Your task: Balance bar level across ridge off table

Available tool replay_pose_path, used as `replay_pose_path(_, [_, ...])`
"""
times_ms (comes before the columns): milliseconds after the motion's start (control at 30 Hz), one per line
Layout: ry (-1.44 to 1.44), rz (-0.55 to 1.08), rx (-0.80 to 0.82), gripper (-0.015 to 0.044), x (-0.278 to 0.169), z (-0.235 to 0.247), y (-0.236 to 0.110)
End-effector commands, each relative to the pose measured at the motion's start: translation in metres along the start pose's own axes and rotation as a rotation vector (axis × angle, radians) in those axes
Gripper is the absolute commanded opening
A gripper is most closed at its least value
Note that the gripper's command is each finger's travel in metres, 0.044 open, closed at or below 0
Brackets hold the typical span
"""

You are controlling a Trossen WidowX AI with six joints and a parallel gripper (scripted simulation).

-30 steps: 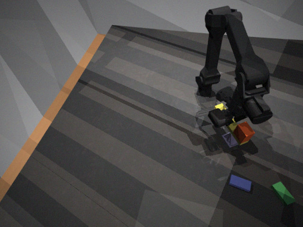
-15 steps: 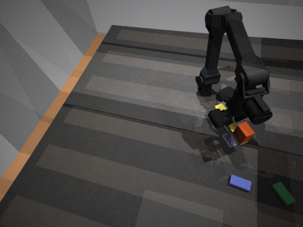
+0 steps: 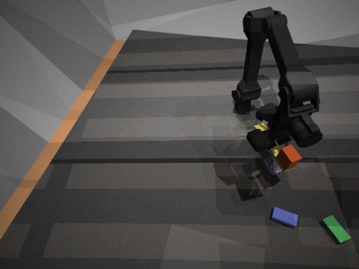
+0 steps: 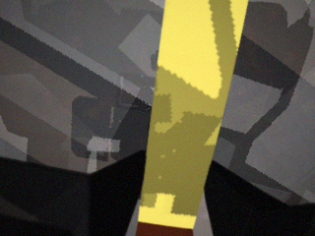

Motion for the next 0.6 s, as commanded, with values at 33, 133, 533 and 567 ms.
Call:
replay_pose_path(33, [0.002,0.003,-0.001,0.0000,-0.0005,-0.0001,0.0006])
replay_pose_path(133, [0.002,0.003,-0.001,0.0000,-0.0005,-0.0001,0.0009])
replay_pose_path(533, [0.002,0.003,-0.001,0.0000,-0.0006,-0.0001,0.0019])
replay_pose_path(567, [0.002,0.003,-0.001,0.0000,-0.0006,-0.0001,0.0019])
Point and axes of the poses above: the point midway between the two fingers, 35 mm back from their tips, its own y axis out along the fingers, its own z axis across the jaws, x = y × z, the point moved 5 cm from there along -y, back along the fingers, and after that the axes turned 1 degree about -y, right-handed, at the moved point
